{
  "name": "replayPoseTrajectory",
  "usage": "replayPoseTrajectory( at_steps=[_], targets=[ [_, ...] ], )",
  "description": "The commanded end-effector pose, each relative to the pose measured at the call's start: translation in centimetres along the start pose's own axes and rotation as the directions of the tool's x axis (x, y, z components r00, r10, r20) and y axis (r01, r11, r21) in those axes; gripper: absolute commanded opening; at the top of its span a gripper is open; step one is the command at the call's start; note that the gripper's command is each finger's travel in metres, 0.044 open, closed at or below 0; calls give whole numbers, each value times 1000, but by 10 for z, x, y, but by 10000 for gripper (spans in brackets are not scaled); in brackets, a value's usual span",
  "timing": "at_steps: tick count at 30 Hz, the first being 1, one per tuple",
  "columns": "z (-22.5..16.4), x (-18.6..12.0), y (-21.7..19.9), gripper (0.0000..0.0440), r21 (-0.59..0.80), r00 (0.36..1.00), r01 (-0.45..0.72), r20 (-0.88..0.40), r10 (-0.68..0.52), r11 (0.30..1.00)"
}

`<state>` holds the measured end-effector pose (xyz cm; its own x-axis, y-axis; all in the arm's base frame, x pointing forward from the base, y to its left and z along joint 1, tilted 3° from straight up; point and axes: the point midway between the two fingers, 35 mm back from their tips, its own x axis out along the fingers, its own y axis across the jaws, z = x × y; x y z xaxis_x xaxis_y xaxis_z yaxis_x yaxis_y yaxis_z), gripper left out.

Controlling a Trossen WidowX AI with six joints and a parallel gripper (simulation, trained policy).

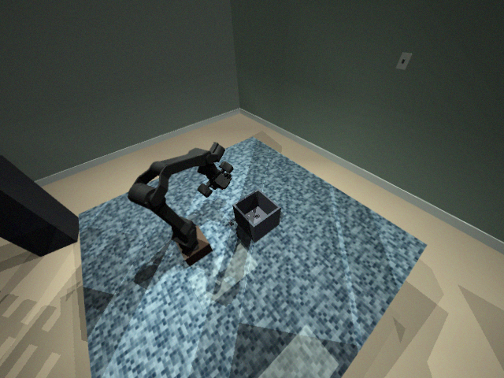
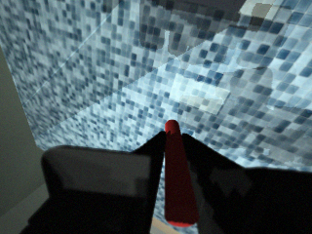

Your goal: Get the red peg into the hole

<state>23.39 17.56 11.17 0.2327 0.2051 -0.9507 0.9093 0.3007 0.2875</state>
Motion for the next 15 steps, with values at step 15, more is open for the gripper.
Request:
replayPoseTrajectory(
  at_steps=[15],
  targets=[
    [61,-41,27,0,13,991,-54,119,52,998]
  ],
)
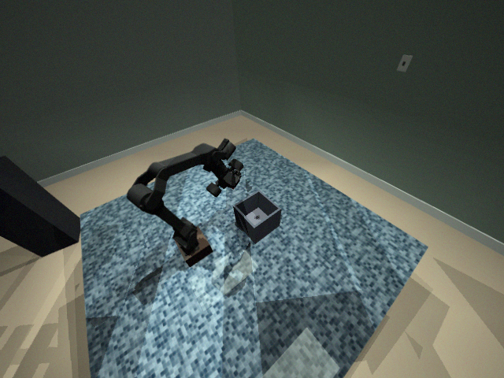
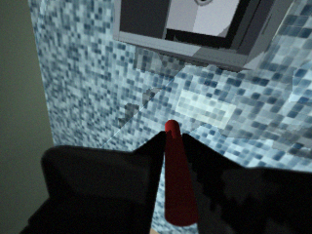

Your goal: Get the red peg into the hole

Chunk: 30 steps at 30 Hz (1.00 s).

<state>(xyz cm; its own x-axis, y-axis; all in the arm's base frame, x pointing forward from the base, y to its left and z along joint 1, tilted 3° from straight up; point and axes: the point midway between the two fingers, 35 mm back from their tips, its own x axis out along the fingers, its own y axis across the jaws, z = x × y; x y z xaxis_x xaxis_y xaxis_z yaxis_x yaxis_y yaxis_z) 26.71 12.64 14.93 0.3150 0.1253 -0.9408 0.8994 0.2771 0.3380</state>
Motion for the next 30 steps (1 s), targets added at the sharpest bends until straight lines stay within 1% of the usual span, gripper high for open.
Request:
replayPoseTrajectory(
  at_steps=[1,14,30],
  targets=[
    [13,-2,2,0,3,1000,3,25,-3,1000],
    [57,-2,0,0,36,995,55,85,-58,998],
    [97,8,-4,0,61,986,130,101,-135,990]
  ],
)
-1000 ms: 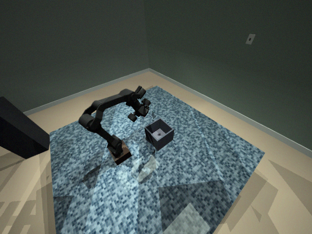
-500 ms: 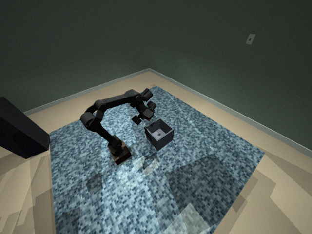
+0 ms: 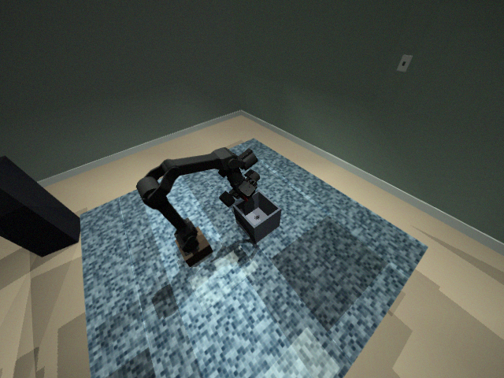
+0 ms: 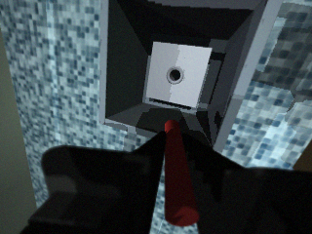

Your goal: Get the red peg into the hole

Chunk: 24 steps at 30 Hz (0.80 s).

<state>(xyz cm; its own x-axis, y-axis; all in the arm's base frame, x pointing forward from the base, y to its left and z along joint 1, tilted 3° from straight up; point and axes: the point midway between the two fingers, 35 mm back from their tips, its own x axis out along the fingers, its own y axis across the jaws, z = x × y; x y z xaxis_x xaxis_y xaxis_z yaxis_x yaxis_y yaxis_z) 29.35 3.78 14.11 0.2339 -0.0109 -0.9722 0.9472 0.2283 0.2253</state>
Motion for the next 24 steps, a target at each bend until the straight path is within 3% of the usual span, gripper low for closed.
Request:
replayPoseTrajectory(
  at_steps=[1,24],
  targets=[
    [6,4,0,0,-4,1000,19,-4,-19,1000],
    [36,54,0,0,-3,995,91,-32,-91,996]
  ],
)
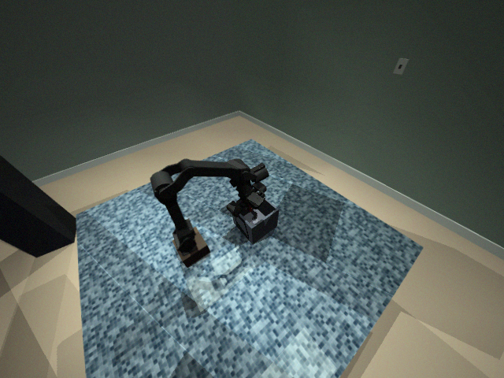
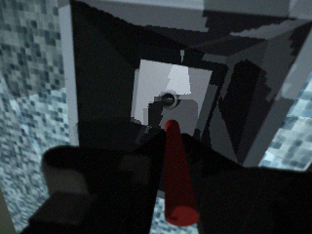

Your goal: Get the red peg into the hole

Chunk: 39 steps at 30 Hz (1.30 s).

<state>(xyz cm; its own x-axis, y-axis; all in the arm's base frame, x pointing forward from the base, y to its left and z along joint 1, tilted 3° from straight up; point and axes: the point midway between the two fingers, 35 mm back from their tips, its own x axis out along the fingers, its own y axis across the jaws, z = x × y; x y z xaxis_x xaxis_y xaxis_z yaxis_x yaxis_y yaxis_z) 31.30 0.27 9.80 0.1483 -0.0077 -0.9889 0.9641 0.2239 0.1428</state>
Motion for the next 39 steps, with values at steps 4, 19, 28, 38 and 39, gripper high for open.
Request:
replayPoseTrajectory(
  at_steps=[4,19,28,38,39],
  targets=[
    [4,15,3,0,-10,1000,8,-15,-8,1000],
    [13,50,6,0,-49,999,28,-26,-29,998],
    [14,64,5,105,-76,997,68,-31,-70,995],
    [14,53,13,166,-54,988,67,-135,-74,996],
    [15,52,13,170,-50,986,68,-147,-74,996]
  ],
)
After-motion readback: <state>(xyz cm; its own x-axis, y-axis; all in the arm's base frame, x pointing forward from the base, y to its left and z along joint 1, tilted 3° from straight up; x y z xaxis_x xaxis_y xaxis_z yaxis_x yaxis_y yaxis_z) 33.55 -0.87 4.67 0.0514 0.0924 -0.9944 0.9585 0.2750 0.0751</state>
